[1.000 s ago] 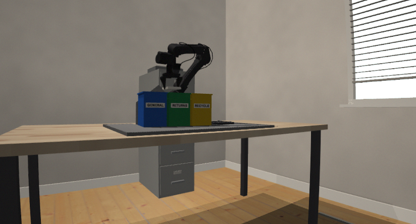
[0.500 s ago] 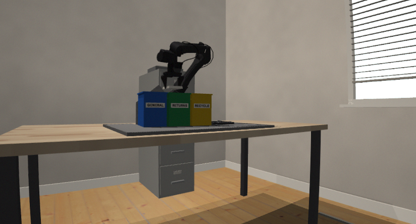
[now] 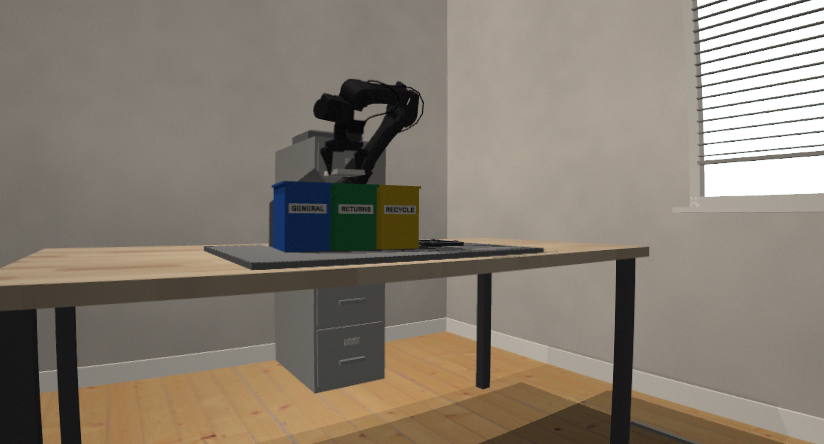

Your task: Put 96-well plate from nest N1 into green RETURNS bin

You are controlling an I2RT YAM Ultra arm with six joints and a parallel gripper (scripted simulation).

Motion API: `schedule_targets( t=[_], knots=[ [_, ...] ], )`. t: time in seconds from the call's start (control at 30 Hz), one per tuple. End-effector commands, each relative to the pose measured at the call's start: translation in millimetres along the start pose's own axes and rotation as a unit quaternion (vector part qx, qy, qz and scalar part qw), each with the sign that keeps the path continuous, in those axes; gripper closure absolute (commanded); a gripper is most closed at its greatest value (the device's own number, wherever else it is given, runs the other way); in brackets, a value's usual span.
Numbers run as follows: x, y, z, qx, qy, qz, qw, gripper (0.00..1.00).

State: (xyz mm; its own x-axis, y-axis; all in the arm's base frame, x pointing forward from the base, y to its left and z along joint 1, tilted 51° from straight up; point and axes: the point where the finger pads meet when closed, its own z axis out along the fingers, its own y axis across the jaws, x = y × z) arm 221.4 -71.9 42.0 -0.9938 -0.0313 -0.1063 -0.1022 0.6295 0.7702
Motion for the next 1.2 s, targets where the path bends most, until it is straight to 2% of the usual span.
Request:
schedule_targets(
  t=[0.0, 0.43, 0.8, 1.17],
  knots=[
    [-15.7, -3.0, -8.2, 0.000, -0.018, 0.011, 1.000, 1.00],
    [-55.7, -10.3, -10.1, 0.000, -0.019, 0.013, 1.000, 1.00],
    [-57.3, -7.5, -20.3, 0.013, -0.033, 0.005, 0.999, 1.00],
    [-56.3, -8.2, -20.2, 0.014, -0.031, 0.003, 0.999, 1.00]
  ],
)
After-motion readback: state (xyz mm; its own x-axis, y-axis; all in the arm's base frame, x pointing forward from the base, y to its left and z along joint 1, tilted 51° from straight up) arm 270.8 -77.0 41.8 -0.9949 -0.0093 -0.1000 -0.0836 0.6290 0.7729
